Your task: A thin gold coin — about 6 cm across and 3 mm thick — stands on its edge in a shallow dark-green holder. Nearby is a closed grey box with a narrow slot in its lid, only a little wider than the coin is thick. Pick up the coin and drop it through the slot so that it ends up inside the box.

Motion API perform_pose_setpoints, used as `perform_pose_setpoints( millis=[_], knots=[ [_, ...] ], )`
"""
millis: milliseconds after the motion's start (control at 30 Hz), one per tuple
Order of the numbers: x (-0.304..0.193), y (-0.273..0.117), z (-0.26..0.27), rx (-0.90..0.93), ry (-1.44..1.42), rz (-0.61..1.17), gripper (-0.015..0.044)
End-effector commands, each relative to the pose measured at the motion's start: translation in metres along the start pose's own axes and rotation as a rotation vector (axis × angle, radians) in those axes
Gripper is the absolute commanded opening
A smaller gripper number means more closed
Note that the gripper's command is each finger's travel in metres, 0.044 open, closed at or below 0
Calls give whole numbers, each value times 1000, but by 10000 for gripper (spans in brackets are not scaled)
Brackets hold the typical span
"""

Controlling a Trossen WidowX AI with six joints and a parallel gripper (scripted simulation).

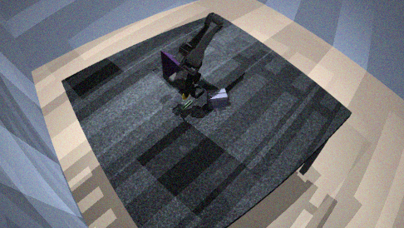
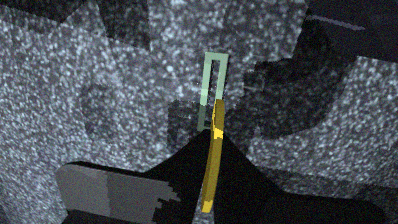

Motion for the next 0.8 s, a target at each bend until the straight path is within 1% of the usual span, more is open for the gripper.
perform_pose_setpoints(
  millis=[0, 300, 400, 767],
  knots=[
    [0, -13, 0, -2, -9, 7, 0],
    [3, -35, 3, 5, -15, -3, 0],
    [3, -37, 3, 6, -10, -4, 0],
    [8, -37, 4, 7, 342, -3, 0]
  ],
)
Point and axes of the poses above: the point midway between the two fingers, 35 mm back from their tips, its own y axis out along the fingers, its own z axis across the jaws, x = y × z, the point moved 7 cm from there along -y, back along the fingers, and after that the axes turned 14 degrees about y, right-handed, at the moved point
